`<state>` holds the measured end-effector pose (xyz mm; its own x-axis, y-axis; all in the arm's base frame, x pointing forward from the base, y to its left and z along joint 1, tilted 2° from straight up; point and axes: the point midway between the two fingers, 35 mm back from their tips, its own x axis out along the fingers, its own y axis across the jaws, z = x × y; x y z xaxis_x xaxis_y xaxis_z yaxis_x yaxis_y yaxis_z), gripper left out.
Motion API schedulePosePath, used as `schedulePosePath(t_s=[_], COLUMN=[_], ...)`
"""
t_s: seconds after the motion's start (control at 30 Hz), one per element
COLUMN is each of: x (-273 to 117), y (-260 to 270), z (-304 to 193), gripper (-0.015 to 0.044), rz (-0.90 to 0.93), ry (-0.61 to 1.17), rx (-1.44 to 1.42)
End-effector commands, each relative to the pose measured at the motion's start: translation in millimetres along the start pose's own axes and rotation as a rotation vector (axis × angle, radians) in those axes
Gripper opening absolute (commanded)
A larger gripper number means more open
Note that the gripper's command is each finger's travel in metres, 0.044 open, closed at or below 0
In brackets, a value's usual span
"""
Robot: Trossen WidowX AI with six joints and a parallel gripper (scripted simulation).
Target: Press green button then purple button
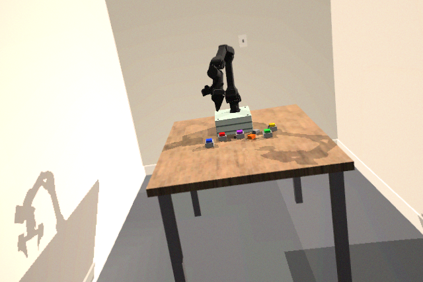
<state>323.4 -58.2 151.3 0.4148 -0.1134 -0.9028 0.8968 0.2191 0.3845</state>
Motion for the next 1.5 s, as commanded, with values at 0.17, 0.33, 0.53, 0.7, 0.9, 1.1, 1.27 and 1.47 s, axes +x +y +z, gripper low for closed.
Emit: schedulePosePath(t_s=[0.17, 0.33, 0.53, 0.7, 0.9, 1.1, 1.27, 1.47], x=[19.4, 18.2, 15.0, 44.3, 72.1, 72.1, 72.1, 76.0], y=[6.4, -17.0, -35.6, -44.6, -56.3, -56.3, -56.3, -57.5], z=[-145.5, -226.1, -262.8, -269.8, -275.0, -275.0, -275.0, -275.9], gripper=[0.04, 0.04, 0.04, 0.0321, 0.0164, 0.002, 0.002, 0.002], rz=[-0.082, -0.112, -0.124, -0.124, -0.124, -0.124, -0.124, -0.124], ry=[0.238, 0.358, 0.414, 0.414, 0.414, 0.414, 0.414, 0.414], rx=[-0.77, -1.224, -1.451, -1.452, -1.452, -1.452, -1.452, -1.452])
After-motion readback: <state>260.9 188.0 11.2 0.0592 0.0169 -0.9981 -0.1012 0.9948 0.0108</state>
